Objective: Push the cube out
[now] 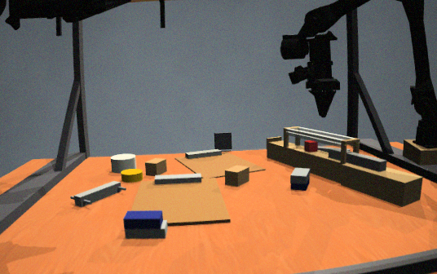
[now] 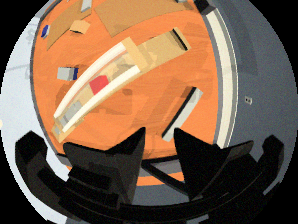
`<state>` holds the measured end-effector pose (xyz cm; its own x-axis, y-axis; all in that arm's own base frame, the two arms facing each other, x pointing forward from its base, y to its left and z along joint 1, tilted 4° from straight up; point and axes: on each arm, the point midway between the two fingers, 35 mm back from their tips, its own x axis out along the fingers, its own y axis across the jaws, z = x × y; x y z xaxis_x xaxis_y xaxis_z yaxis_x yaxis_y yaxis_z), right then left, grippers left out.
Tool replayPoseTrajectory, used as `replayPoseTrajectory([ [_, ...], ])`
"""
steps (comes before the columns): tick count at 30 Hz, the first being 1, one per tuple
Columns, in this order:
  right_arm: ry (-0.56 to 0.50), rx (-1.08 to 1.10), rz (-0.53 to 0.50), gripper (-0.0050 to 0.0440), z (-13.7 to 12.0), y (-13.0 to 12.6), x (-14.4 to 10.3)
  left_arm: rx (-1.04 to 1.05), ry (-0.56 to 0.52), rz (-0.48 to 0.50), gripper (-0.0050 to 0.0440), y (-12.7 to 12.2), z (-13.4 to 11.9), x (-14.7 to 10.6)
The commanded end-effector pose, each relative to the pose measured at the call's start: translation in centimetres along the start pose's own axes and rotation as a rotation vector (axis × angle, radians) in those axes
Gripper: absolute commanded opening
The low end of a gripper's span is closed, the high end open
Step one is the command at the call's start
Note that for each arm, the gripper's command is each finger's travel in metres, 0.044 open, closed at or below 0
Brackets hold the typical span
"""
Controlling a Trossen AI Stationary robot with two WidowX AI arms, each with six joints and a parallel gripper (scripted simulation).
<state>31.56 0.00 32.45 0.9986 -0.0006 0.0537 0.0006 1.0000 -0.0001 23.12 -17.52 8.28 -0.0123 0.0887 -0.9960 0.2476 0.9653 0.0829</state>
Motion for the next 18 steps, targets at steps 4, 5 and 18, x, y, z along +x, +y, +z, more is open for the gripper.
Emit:
replayPoseTrajectory([
  [4, -0.017, 0.006, -0.002, 0.0400, 0.6, 0.0, -0.1, 0.285, -0.037, -0.009, 0.0150, -4.2, -0.5, 3.5],
  [5, -0.017, 0.006, -0.002, 0.0400, 0.6, 0.0, -0.1, 0.344, -0.037, -0.006, 0.0150, -4.9, -0.9, 4.4],
  [18, -0.017, 0.006, -0.002, 0.0400, 0.6, 0.0, -0.1, 0.474, -0.037, -0.006, 0.0150, -6.3, -2.0, 6.3],
])
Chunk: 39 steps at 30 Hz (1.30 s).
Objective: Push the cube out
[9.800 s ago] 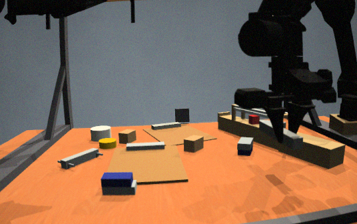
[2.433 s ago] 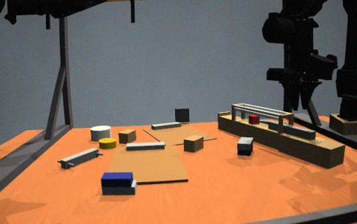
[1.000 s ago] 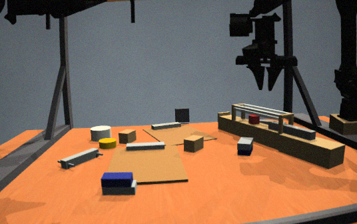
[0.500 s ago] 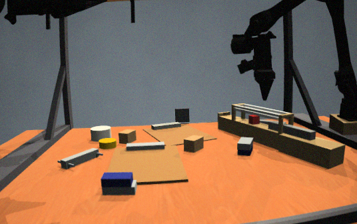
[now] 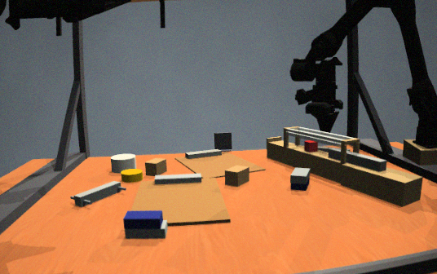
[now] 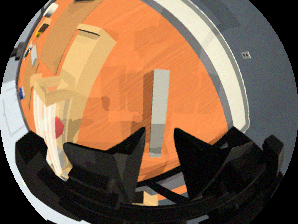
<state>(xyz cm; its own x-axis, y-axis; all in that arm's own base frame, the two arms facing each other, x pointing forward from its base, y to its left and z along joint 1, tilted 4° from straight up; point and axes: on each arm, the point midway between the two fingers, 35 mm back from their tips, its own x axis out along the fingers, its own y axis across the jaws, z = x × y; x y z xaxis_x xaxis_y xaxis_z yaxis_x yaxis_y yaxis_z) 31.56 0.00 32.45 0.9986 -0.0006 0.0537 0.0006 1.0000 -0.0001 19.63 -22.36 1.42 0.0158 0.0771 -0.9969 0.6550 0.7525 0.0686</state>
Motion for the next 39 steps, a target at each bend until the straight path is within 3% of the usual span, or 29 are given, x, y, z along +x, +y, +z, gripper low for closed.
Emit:
replayPoseTrajectory([
  [1, -0.017, 0.006, -0.002, 0.0400, 0.6, 0.0, -0.1, 0.010, -0.008, -0.007, 0.0150, -0.2, 0.1, -0.1],
  [18, -0.017, 0.006, -0.002, 0.0400, 0.6, 0.0, -0.1, 0.015, -0.022, -0.012, 0.0150, -0.2, 0.1, -0.1],
  [39, -0.017, 0.006, -0.002, 0.0400, 0.6, 0.0, -0.1, 0.014, -0.010, -0.009, 0.0150, -0.2, 0.0, 3.9],
])
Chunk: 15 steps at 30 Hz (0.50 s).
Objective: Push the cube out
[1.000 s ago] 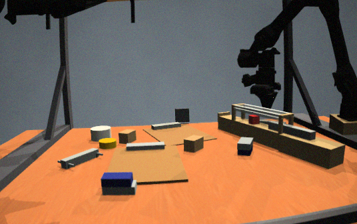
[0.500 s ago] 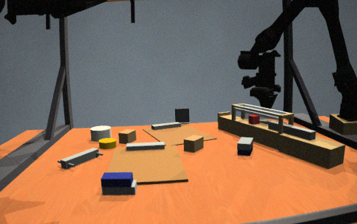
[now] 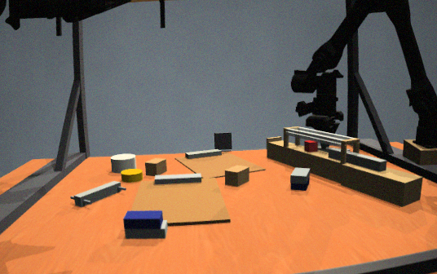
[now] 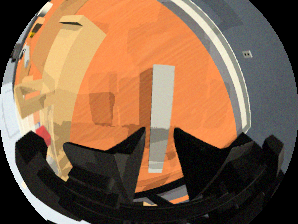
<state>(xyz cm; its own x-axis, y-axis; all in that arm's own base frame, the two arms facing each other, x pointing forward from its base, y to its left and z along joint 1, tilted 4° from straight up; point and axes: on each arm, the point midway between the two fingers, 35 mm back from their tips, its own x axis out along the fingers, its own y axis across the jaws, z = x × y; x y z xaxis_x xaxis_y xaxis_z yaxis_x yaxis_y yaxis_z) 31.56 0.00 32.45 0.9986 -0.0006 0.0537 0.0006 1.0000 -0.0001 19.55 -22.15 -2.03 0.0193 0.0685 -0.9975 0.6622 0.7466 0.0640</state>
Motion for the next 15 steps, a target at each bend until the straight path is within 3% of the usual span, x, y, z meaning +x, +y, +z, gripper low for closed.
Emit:
replayPoseTrajectory([
  [1, -0.017, 0.006, -0.002, 0.0400, 0.6, 0.0, -0.1, 0.005, -0.001, -0.005, 0.0150, -0.1, 0.0, 0.7],
  [10, -0.017, 0.006, -0.002, 0.0400, 0.6, 0.0, -0.1, 0.005, -0.004, -0.005, 0.0150, -0.1, 0.1, 1.4],
  [11, -0.017, 0.006, -0.002, 0.0400, 0.6, 0.0, -0.1, 0.005, -0.004, -0.005, 0.0000, -0.1, 0.1, 1.4],
  [15, -0.017, 0.006, -0.002, 0.0400, 0.6, 0.0, -0.1, 0.005, -0.004, -0.005, 0.0000, -0.1, 0.1, 1.4],
])
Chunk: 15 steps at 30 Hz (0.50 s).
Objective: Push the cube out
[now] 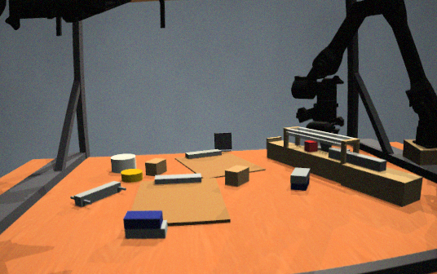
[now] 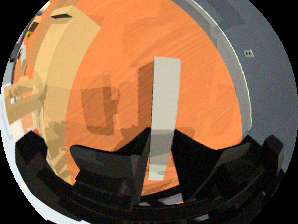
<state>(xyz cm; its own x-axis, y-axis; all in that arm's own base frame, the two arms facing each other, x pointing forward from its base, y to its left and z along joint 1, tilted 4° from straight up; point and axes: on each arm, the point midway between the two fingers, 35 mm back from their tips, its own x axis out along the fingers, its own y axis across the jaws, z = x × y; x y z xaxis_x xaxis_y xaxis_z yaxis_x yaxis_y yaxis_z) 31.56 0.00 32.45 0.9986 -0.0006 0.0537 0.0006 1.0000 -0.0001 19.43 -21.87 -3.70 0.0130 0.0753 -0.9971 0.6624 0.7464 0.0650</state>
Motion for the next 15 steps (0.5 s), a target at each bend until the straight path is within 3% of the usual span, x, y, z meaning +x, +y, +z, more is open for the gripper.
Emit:
replayPoseTrajectory([
  [1, -0.017, 0.006, -0.002, 0.0400, 0.65, -0.03, -0.12, 0.005, -0.013, -0.006, 0.0000, -0.08, 0.31, -0.30],
  [15, -0.017, 0.006, -0.002, 0.0400, 0.65, -0.03, -0.12, 0.005, -0.013, -0.006, 0.0000, -0.08, 0.30, -0.80],
])
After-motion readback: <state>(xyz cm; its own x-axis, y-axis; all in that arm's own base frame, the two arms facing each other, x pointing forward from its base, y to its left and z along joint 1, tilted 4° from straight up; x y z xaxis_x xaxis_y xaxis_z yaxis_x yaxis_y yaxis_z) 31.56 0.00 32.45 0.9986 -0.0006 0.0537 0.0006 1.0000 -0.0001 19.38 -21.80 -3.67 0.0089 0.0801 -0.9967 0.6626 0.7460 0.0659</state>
